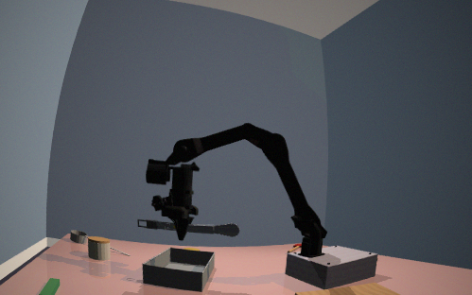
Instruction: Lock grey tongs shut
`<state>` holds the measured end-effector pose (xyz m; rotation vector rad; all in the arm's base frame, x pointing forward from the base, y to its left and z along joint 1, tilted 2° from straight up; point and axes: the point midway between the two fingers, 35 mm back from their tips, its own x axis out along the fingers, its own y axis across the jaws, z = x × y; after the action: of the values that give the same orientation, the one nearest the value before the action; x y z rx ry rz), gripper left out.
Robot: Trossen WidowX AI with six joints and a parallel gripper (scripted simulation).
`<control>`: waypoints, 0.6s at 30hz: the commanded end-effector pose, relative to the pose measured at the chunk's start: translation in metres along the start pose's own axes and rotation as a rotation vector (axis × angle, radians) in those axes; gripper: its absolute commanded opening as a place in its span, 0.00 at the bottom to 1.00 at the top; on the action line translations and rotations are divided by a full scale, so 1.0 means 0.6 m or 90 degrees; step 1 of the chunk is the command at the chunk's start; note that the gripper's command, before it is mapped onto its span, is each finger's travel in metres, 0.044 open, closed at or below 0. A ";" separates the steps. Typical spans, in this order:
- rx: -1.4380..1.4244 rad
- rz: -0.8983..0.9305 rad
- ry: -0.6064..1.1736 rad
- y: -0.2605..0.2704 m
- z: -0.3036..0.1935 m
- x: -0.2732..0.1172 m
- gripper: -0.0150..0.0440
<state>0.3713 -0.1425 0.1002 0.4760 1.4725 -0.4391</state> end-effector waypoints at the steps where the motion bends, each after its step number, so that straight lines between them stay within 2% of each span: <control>1: 0.016 0.000 -0.005 0.047 -0.016 -0.005 0.00; 18: 0.098 0.008 -0.001 0.212 -0.105 -0.009 0.00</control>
<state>0.3906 -0.0242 0.1043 0.5850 1.4519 -0.5239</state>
